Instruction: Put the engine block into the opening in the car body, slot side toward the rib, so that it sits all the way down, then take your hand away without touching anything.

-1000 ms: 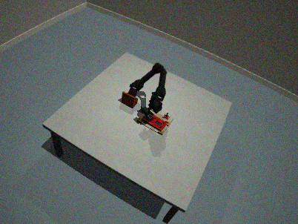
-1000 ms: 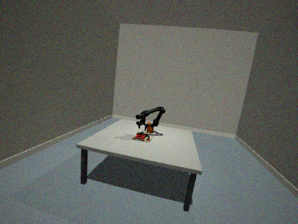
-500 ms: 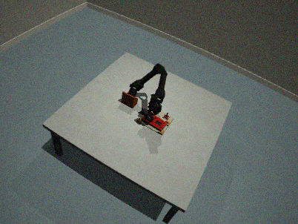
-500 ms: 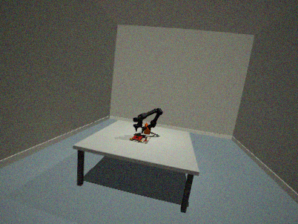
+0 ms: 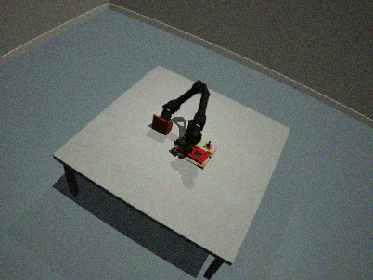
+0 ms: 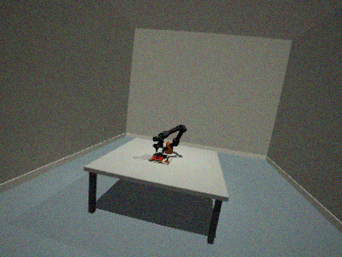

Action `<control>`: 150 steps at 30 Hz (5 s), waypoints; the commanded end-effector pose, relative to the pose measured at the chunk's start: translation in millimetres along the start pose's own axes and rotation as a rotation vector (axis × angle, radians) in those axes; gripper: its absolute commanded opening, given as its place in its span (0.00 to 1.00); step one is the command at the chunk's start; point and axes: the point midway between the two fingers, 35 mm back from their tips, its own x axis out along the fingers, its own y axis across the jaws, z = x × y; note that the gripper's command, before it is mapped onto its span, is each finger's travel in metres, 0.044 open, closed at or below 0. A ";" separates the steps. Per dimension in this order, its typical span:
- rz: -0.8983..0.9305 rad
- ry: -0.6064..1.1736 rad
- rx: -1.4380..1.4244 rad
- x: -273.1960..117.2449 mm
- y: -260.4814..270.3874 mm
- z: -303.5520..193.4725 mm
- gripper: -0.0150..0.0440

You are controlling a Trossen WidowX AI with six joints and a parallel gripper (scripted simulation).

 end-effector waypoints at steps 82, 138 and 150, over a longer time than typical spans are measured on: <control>-0.012 -0.002 -0.117 -79.2 10.8 48.9 0.25; 0.005 -0.005 -0.266 -19.9 33.8 86.1 0.52; 0.005 -0.005 -0.276 -20.1 33.9 86.5 0.52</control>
